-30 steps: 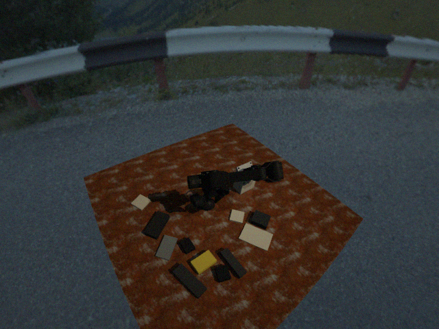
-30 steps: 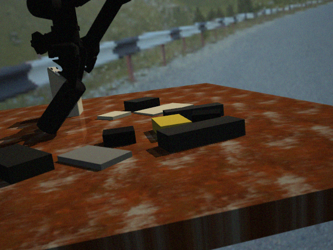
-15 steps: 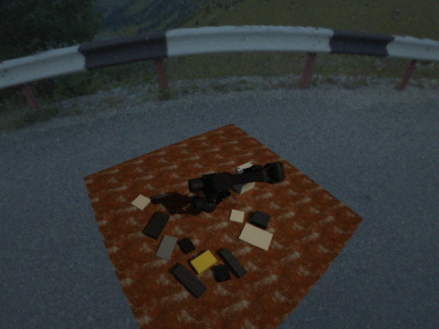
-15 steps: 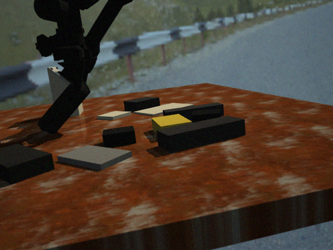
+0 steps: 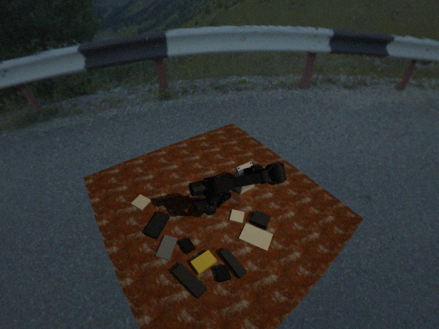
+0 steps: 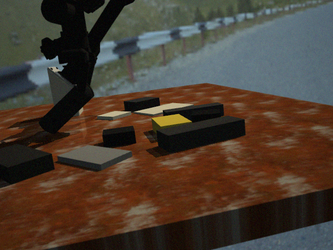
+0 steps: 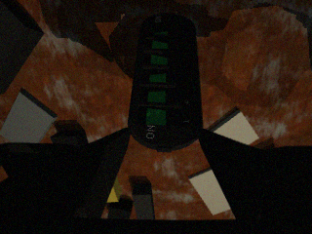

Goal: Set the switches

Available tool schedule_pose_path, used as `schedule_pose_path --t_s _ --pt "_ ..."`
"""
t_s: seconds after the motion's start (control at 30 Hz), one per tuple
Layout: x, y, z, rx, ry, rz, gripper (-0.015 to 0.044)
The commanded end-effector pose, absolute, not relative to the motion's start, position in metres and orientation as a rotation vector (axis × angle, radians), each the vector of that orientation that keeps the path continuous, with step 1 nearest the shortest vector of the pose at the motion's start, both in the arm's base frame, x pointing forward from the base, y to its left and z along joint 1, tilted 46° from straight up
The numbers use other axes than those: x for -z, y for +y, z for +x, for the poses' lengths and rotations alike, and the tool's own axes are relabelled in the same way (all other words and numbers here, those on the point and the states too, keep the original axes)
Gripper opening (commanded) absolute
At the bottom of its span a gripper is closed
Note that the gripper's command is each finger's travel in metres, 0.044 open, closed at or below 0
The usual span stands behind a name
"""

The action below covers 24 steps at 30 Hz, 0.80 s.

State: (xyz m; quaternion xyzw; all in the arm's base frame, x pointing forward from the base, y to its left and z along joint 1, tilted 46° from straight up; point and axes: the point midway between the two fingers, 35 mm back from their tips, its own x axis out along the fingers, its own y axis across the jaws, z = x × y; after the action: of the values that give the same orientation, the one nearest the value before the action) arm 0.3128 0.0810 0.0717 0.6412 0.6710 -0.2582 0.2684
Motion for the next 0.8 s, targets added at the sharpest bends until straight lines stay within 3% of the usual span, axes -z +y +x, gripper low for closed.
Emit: schedule_pose_path --t_s 0.0,0.77 --pt "-0.069 0.084 0.310 0.709 1.813 1.725 0.0338" --pt "-0.069 0.102 0.309 0.707 1.814 1.725 0.0338"
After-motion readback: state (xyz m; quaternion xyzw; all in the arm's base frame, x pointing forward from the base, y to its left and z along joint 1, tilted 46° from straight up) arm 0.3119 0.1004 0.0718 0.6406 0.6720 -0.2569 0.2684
